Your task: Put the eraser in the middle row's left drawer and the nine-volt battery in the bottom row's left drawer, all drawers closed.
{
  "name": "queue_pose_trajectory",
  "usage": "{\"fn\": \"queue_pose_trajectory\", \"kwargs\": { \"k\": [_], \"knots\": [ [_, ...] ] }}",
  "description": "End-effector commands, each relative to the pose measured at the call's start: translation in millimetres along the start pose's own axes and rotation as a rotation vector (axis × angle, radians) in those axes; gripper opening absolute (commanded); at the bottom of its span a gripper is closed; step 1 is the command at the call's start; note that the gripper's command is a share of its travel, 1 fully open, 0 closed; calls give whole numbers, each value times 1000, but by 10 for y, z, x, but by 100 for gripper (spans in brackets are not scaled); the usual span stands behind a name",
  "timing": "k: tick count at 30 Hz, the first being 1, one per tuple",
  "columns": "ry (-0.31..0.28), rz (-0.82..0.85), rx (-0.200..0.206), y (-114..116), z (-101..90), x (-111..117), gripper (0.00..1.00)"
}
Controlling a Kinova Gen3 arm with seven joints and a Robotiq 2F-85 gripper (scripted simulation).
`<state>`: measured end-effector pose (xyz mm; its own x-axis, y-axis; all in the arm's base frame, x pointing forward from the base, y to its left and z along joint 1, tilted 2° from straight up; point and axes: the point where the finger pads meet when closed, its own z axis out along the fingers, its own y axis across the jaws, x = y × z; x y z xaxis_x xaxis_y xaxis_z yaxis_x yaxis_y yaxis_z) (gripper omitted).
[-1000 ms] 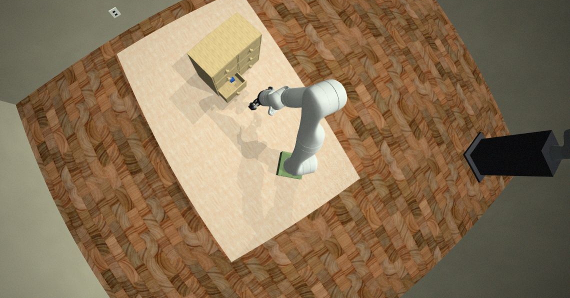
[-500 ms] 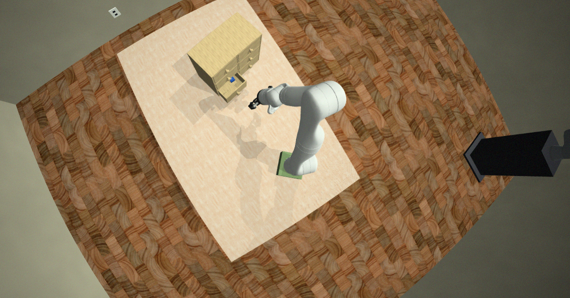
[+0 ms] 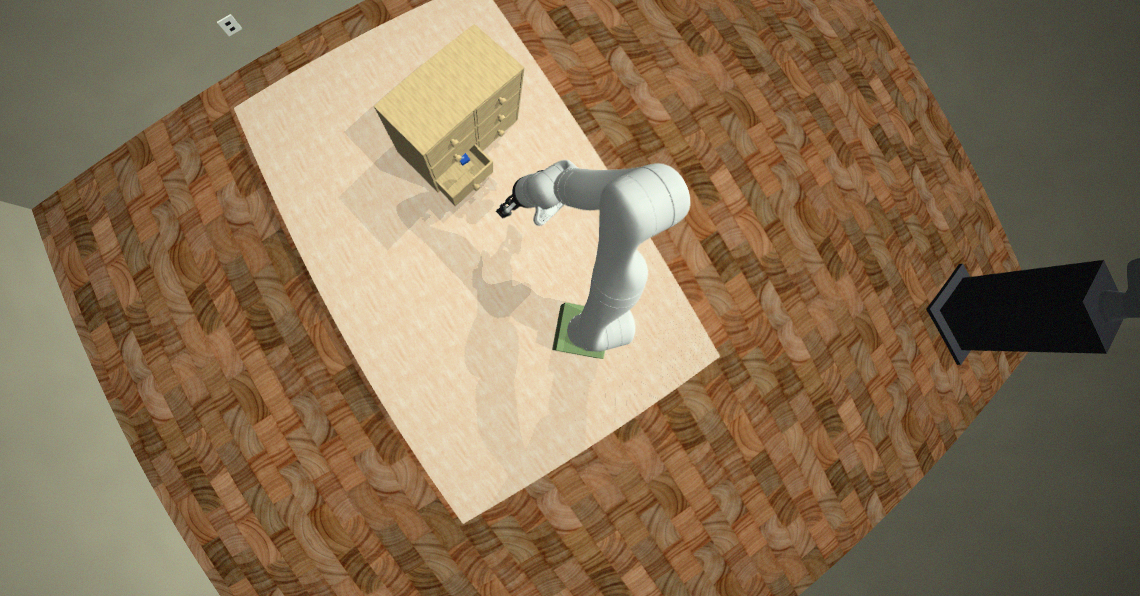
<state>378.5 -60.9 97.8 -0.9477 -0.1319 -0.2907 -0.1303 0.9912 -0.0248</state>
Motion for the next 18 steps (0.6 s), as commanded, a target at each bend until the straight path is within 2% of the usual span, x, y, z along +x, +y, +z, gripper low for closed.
{"fn": "queue_pose_trajectory", "kwargs": {
  "k": [1, 18],
  "knots": [
    [4, -6, 0, 10, -12, -40, 100],
    [85, -5, 3, 7, -67, -50, 100]
  ]
}}
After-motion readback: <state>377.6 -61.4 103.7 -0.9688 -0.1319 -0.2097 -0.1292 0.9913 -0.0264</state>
